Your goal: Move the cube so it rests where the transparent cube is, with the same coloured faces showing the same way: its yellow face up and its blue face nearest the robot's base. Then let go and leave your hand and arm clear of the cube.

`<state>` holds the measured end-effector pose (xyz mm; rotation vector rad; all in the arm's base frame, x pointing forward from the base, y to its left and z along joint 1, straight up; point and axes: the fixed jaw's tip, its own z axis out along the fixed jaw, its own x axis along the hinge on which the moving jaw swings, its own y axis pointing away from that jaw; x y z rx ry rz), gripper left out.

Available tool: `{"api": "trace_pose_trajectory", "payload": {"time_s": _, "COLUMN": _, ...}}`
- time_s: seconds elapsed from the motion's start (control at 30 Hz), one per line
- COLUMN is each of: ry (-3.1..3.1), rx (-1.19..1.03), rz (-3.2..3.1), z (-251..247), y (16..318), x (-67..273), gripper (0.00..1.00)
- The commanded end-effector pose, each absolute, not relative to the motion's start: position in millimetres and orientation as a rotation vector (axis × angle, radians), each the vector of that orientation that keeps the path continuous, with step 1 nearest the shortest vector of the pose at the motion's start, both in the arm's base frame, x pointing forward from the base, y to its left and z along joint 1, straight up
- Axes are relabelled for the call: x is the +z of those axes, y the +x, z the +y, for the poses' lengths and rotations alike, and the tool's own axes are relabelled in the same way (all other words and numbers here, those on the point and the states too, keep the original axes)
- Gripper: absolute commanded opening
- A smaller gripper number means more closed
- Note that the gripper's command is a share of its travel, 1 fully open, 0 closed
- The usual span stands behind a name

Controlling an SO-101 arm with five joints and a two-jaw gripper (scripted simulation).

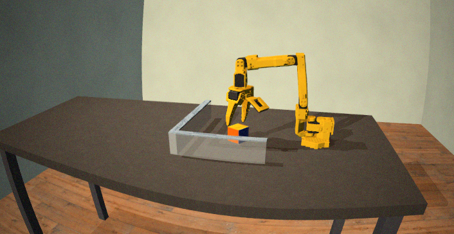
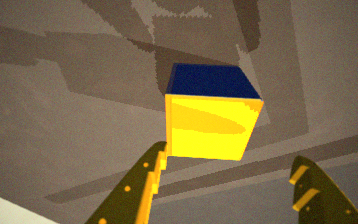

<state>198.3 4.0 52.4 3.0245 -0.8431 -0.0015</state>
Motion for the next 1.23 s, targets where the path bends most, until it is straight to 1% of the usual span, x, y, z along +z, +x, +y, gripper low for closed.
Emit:
{"api": "trace_pose_trajectory", "payload": {"time_s": 0.0, "ry": 3.044, "rx": 0.088, "rz": -0.847, "z": 5, "y": 203, "x": 72, "gripper": 0.35}}
{"api": "trace_pose_trajectory", "payload": {"time_s": 0.43, "ry": 3.044, "rx": 0.091, "rz": -0.847, "z": 5, "y": 200, "x": 88, "gripper": 0.35}}
{"api": "trace_pose_trajectory", "payload": {"time_s": 1.2, "ry": 3.046, "rx": 0.101, "rz": -0.848, "z": 5, "y": 200, "x": 91, "gripper": 0.35}}
